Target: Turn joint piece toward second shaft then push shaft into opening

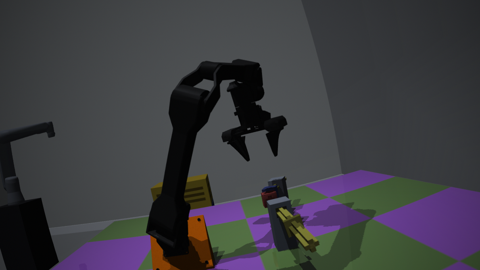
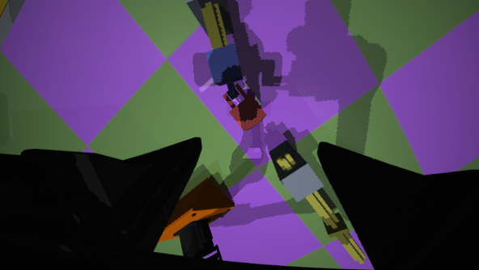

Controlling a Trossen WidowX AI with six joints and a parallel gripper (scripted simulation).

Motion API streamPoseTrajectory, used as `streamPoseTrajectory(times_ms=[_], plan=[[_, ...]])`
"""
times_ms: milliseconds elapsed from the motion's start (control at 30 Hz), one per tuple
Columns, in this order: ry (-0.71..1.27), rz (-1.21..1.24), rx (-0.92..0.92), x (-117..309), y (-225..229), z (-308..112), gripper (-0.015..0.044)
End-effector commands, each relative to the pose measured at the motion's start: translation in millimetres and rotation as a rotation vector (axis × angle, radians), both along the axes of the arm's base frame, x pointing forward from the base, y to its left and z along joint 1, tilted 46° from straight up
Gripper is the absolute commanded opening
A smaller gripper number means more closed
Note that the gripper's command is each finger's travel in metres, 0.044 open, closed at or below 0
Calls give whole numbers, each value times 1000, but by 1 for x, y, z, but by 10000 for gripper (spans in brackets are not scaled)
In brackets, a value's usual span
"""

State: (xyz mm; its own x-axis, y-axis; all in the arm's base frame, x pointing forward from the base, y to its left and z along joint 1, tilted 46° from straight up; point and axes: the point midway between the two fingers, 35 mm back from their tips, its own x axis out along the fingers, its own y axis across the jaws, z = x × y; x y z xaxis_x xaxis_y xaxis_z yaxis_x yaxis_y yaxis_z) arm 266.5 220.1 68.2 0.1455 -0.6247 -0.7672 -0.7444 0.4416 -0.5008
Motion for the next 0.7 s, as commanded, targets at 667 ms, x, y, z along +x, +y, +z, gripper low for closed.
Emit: streamPoseTrajectory(times_ms=[667], plan=[[-403,-698,213,6,-37,9,440]])
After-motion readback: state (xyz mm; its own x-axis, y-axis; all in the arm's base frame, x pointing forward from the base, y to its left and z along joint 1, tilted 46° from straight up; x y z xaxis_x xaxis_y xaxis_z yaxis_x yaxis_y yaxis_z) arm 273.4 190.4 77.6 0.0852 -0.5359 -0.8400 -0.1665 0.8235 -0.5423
